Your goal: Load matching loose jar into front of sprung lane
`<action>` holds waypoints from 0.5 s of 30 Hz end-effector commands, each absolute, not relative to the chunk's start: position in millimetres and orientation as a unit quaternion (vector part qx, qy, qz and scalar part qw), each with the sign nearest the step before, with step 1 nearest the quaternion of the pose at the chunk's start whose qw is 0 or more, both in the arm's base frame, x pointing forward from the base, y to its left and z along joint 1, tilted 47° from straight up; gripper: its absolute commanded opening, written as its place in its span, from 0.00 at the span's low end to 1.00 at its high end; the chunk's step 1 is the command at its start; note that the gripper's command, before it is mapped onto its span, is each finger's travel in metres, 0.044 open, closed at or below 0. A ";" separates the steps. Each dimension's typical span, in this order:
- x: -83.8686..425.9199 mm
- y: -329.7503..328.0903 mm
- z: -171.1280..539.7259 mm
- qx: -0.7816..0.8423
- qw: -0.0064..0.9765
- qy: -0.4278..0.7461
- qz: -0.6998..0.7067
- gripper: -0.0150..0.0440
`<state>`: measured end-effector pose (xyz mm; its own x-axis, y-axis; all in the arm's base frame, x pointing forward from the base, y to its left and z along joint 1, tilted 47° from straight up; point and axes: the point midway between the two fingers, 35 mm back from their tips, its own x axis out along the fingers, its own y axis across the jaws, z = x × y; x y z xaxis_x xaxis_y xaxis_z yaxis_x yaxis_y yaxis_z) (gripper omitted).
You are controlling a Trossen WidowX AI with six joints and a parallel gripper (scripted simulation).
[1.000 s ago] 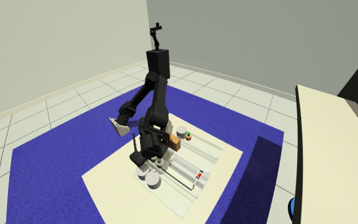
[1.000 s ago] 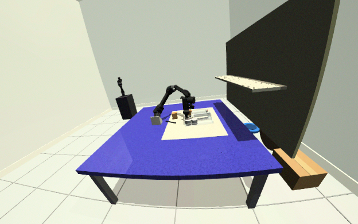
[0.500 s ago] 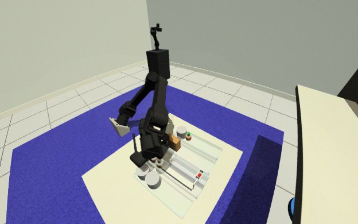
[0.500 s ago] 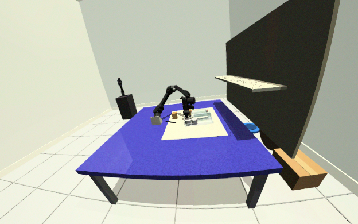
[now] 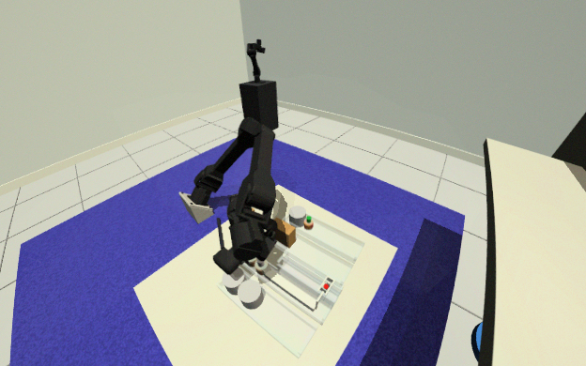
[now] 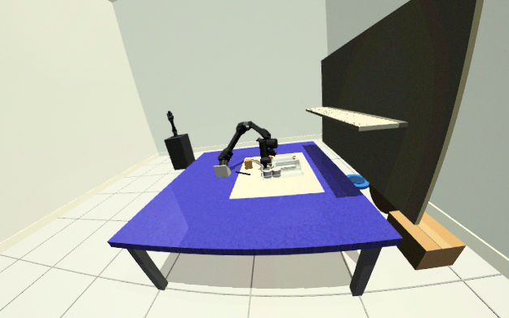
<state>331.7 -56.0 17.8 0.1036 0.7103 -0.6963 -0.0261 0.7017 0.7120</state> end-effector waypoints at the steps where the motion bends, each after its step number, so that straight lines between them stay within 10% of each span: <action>1: 335.0 -53.4 18.3 0.280 0.692 0.607 0.271 0.25; 15: 334.7 -50.1 15.2 0.280 0.692 0.607 0.271 0.25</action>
<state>331.3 -52.2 14.4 0.1040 0.7109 -0.6955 -0.0265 0.7011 0.7126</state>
